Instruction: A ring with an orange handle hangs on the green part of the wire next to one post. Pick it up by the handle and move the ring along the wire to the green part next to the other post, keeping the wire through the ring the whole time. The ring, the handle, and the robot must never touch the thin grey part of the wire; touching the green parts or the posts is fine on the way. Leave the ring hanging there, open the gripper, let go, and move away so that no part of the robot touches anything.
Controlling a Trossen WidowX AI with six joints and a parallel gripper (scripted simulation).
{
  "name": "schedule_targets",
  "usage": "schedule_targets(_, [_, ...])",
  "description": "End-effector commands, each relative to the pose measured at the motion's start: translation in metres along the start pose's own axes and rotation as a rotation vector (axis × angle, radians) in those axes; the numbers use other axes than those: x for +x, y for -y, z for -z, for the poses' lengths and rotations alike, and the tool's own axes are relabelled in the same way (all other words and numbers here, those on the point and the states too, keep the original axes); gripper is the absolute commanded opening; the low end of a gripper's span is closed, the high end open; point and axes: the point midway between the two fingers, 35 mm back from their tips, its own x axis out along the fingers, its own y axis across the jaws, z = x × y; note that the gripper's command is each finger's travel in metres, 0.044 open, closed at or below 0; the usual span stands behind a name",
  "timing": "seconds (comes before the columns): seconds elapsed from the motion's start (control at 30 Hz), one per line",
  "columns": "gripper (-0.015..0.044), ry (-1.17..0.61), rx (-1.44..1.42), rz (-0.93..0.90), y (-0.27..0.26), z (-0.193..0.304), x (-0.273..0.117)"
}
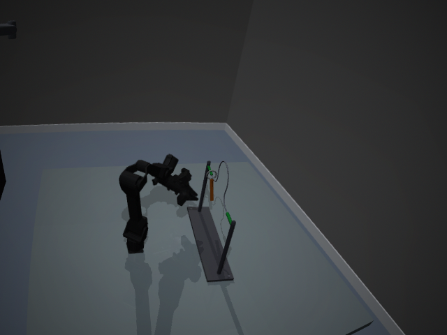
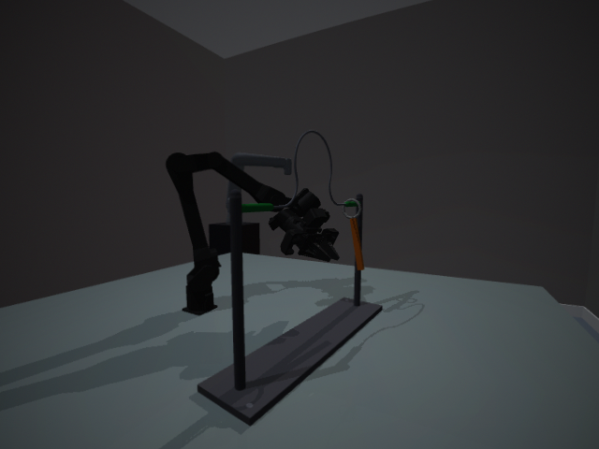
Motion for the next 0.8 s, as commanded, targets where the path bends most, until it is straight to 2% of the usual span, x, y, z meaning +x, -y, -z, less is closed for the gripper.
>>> schedule_targets(0.0, [0.0160, 0.006, 0.011, -0.003, 0.000, -0.003, -0.017])
schedule_targets(0.17, [0.0160, 0.011, 0.011, -0.003, 0.001, -0.004, -0.032])
schedule_targets(0.77, [0.0160, 0.011, 0.011, -0.003, 0.001, -0.004, -0.032])
